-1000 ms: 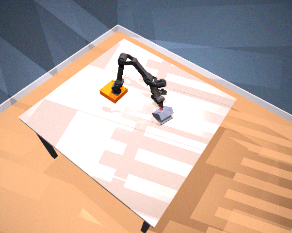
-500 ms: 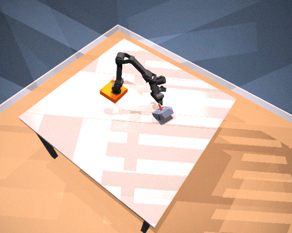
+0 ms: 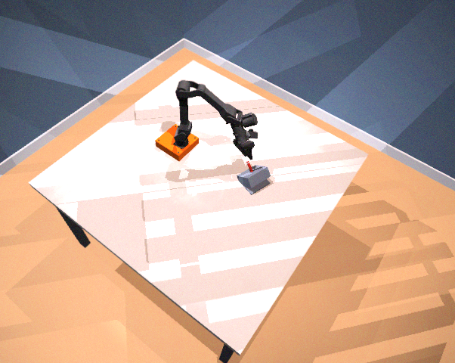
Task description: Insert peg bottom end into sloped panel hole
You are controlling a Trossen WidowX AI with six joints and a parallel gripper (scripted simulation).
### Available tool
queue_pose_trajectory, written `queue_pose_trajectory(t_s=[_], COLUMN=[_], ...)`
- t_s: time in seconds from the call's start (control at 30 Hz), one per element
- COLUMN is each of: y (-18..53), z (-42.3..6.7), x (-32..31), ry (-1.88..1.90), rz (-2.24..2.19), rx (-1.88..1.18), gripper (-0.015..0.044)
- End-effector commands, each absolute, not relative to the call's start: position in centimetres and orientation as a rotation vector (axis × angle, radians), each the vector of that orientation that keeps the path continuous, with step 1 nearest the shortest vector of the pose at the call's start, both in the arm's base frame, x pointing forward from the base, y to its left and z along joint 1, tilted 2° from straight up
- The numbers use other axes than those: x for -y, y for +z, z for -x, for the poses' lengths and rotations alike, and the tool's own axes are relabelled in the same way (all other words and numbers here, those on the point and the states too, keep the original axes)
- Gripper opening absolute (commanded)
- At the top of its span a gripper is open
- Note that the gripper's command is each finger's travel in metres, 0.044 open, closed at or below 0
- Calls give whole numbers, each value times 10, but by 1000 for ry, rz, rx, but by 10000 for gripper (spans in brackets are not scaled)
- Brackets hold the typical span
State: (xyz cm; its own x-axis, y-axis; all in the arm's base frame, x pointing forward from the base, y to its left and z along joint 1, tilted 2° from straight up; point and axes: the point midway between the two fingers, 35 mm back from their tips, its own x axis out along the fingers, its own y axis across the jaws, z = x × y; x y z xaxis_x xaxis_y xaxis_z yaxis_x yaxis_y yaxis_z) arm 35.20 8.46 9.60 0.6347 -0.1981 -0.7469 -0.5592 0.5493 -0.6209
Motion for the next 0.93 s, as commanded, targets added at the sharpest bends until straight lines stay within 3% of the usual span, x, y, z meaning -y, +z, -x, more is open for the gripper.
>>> queue_pose_trajectory(t_s=[0.0, 0.9], y=[101, 132], z=[-349, -320], x=[-86, -96], ry=[245, 250], rz=[994, 995], rx=[-889, -889], gripper=[440, 440])
